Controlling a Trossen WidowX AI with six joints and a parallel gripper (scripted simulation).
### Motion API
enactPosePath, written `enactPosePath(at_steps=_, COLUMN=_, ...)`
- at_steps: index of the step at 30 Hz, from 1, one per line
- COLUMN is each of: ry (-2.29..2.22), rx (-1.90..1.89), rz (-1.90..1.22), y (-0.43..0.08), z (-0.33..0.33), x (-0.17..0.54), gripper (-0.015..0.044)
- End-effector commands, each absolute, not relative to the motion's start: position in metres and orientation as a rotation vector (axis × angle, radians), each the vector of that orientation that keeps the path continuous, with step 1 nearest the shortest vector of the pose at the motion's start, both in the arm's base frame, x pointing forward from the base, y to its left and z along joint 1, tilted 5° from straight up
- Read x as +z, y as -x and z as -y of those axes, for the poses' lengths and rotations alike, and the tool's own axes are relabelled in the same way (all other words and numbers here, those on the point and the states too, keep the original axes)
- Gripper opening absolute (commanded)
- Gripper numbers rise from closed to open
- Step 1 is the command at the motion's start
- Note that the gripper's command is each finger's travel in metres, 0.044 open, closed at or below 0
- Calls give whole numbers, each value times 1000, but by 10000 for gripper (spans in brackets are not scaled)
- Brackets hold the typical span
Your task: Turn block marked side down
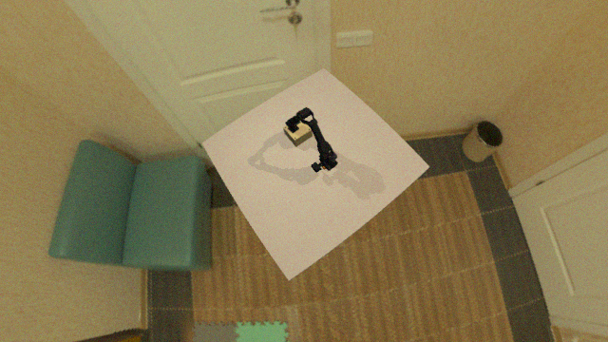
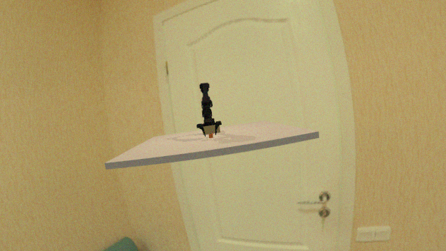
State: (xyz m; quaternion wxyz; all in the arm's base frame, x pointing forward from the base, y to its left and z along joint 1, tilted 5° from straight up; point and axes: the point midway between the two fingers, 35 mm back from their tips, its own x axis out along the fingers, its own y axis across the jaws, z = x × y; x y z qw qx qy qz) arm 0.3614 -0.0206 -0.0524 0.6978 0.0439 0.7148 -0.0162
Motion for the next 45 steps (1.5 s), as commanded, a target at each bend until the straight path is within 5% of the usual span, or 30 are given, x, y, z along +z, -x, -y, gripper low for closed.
enactPosePath(at_steps=1, ry=-105, rx=-35, rz=-1597, y=-360, z=19, x=-55, gripper=282)
enactPosePath(at_steps=7, ry=-105, rx=-35, rz=-1597, y=-360, z=19, x=-55, gripper=125)
enactPosePath(at_steps=23, ry=-105, rx=-35, rz=-1597, y=-360, z=20, x=-54, gripper=0)
enactPosePath(at_steps=45, ry=-97, rx=-44, rz=-1432, y=-363, z=21, x=-35, gripper=0)
